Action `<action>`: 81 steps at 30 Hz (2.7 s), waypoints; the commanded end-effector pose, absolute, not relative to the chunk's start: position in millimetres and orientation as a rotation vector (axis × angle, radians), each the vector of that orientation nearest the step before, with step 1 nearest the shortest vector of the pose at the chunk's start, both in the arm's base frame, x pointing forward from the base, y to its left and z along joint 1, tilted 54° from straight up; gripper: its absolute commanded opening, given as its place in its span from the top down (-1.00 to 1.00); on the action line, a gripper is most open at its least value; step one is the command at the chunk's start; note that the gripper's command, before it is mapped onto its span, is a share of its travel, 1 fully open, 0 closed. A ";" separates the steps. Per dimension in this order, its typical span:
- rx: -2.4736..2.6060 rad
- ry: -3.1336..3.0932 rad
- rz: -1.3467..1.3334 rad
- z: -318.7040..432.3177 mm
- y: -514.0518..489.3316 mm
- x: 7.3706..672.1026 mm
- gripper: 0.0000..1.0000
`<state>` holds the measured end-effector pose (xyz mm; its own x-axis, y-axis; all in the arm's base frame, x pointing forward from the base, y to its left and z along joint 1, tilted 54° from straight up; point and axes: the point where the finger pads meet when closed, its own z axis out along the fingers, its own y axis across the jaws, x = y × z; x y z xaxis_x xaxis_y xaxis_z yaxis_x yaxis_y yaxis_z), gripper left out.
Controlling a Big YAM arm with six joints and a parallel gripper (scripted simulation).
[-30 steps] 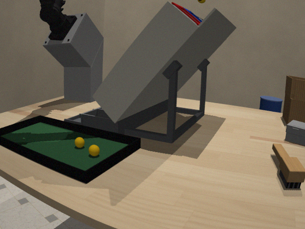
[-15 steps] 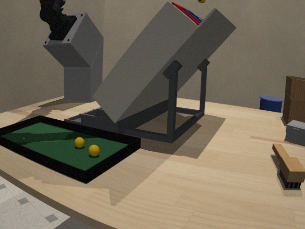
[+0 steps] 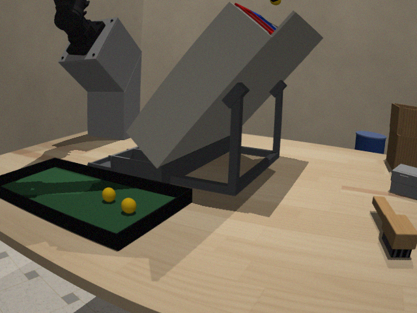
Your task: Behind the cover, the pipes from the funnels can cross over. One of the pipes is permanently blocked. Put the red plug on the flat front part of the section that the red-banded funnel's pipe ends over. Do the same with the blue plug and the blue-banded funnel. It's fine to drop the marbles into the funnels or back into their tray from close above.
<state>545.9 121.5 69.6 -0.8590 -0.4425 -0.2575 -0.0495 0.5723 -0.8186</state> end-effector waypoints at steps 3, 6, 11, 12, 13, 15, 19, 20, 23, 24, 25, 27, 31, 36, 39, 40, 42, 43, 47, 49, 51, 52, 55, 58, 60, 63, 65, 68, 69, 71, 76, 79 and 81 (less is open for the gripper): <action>-0.363 2.348 -1.181 88.2 128.9 566.3 1.00; -0.370 2.351 -1.186 89.0 129.3 567.5 1.00; -0.383 2.355 -1.194 90.3 130.0 569.7 1.00; -0.386 2.356 -1.195 90.6 130.1 570.1 1.00; -0.388 2.357 -1.197 90.8 130.2 570.6 1.00; -0.393 2.358 -1.200 91.4 130.5 571.4 1.00; -0.388 2.356 -1.197 87.8 127.1 570.2 1.00; -0.386 2.356 -1.195 86.0 125.4 569.6 1.00; -0.378 2.353 -1.191 80.6 120.3 567.8 1.00; -0.376 2.352 -1.189 78.8 118.6 567.2 1.00; -0.373 2.351 -1.188 77.0 116.9 566.6 1.00; -0.368 2.349 -1.184 73.5 113.5 565.4 1.00; -0.358 2.345 -1.178 66.3 106.7 563.0 1.00; -0.356 2.345 -1.177 64.2 104.4 562.5 1.00; -0.356 2.345 -1.177 63.7 103.5 562.7 1.00; -0.356 2.345 -1.177 63.6 103.2 562.8 1.00; -0.356 2.345 -1.178 63.3 102.6 563.0 1.00; -0.356 2.345 -1.178 63.1 102.3 563.0 1.00; -0.356 2.345 -1.178 62.5 101.2 563.3 1.00; -0.356 2.345 -1.179 62.2 100.6 563.5 1.00; -0.356 2.345 -1.179 62.2 100.6 563.5 1.00; -0.361 2.339 -1.176 65.1 107.6 561.4 -0.17; -0.361 2.339 -1.176 65.1 107.6 561.4 -0.17; -0.361 2.339 -1.176 65.1 107.6 561.4 -0.17; -0.361 2.339 -1.176 65.1 107.6 561.4 -0.17; -0.361 2.339 -1.176 65.1 107.6 561.4 -0.17; -0.361 2.339 -1.176 65.1 107.6 561.4 -0.17; -0.361 2.339 -1.176 65.1 107.6 561.4 -0.17; -0.360 2.339 -1.176 65.1 107.0 561.7 -0.17; -0.360 2.339 -1.176 65.1 107.0 561.7 -0.17; -0.360 2.339 -1.176 65.1 107.0 561.7 -0.17; -0.360 2.339 -1.176 65.1 107.0 561.7 -0.17; -0.360 2.339 -1.176 65.1 107.0 561.7 -0.17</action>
